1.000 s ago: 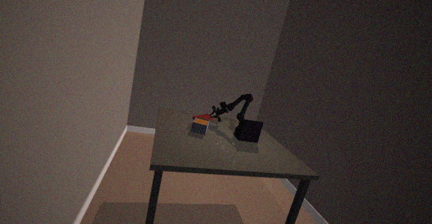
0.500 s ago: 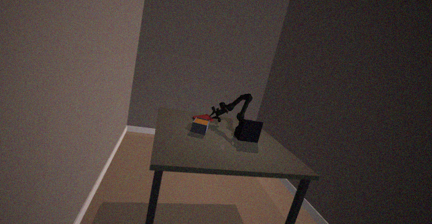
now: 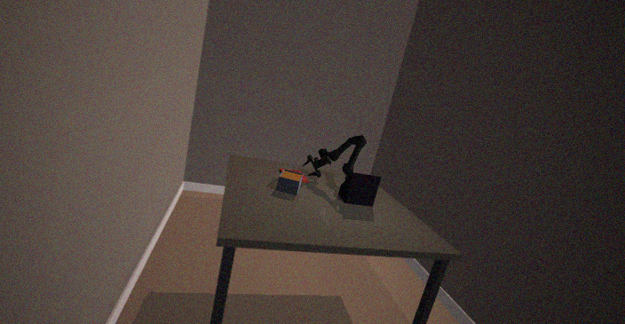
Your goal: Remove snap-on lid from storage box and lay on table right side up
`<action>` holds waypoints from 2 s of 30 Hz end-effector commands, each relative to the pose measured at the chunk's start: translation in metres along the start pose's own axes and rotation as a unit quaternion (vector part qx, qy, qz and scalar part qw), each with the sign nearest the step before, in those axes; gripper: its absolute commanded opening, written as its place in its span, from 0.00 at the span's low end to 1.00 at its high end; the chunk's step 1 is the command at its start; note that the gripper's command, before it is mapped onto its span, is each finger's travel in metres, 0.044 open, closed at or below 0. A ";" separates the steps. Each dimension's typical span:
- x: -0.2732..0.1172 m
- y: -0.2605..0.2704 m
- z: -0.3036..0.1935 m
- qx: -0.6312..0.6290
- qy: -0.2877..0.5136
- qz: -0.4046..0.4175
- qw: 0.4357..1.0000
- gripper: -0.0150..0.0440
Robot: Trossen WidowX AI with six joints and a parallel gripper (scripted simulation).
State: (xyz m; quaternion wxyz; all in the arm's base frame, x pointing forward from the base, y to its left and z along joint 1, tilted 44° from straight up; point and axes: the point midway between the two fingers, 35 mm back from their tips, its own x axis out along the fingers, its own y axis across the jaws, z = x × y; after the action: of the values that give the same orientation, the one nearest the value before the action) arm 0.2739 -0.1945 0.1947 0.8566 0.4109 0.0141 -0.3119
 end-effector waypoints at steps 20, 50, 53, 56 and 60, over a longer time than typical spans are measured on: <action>-0.038 -0.028 0.002 -0.004 -0.003 0.005 1.000 1.00; -0.081 -0.010 0.000 -0.003 -0.003 0.004 1.000 1.00; -0.086 -0.007 0.000 -0.003 -0.003 0.004 1.000 1.00; -0.091 -0.004 0.000 -0.003 -0.003 0.004 1.000 1.00; -0.098 -0.001 0.000 -0.003 -0.002 0.004 1.000 1.00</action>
State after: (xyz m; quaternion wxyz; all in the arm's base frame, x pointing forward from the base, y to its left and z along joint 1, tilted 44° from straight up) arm 0.1988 -0.1500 0.2131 0.8578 0.4087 0.0184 -0.3111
